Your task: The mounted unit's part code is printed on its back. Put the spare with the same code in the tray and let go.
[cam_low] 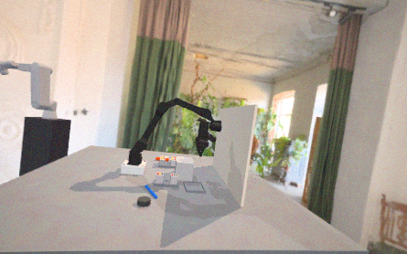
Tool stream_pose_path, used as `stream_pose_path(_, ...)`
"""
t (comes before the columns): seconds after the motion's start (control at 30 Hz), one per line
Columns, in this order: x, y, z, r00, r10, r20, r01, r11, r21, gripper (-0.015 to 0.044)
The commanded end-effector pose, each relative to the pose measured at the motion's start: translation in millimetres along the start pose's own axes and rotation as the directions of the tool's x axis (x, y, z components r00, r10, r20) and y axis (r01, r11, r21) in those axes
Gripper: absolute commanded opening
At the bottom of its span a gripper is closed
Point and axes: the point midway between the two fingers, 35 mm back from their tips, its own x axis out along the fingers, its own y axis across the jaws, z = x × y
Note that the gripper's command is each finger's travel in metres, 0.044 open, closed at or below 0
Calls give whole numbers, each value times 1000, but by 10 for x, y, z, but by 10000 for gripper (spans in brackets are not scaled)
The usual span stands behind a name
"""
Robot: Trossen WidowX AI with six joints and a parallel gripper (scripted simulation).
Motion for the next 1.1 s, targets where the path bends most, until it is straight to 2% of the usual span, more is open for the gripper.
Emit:
stream_pose_path(0.0, -6, -10, 5, 1000, -4, 17, 4, 1000, -3, 440)
stream_pose_path(0.4, -9, -40, -9, 1000, -5, 17, 4, 1000, 13, 440)
stream_pose_path(0.53, -61, -598, -337, 1000, -9, 14, 4, 950, 314, 440)
stream_pose_path(0.67, -80, -1122, -840, 1000, -13, 10, 4, 773, 634, 440)
stream_pose_path(0.8, -51, -1473, -1413, 1000, -17, 5, 4, 492, 870, 440)
stream_pose_path(0.93, 22, -1643, -1973, 1000, -21, -1, 4, 162, 987, 440)
stream_pose_path(1.0, 39, -1656, -2067, 1000, -21, -2, 4, 102, 995, 440)
stream_pose_path(1.07, 39, -1656, -2067, 1000, -21, -2, 4, 102, 995, 440)
